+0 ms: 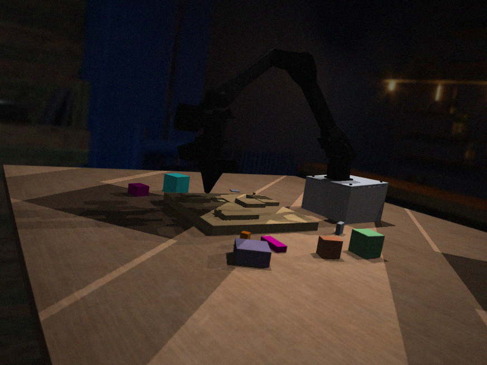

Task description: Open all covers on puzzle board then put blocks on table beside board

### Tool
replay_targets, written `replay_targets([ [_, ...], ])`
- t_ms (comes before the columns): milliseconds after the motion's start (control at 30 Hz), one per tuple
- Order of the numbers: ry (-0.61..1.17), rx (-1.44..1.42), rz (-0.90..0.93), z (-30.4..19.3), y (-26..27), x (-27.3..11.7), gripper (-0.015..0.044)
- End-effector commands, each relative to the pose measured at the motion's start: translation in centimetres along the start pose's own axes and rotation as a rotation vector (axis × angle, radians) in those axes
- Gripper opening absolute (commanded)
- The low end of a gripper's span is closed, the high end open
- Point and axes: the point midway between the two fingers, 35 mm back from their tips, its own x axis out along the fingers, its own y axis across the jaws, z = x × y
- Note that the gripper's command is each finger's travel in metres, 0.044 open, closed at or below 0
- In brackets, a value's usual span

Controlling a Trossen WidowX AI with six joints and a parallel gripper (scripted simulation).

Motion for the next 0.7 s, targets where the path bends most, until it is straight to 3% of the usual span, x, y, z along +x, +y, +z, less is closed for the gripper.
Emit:
replay_targets([
  [0,-0.007,0.004,-0.002,0.3,0.0,-0.7,0.0],
  [667,-0.007,0.004,-0.002,0.5,0.0,-3.3,0.0],
])
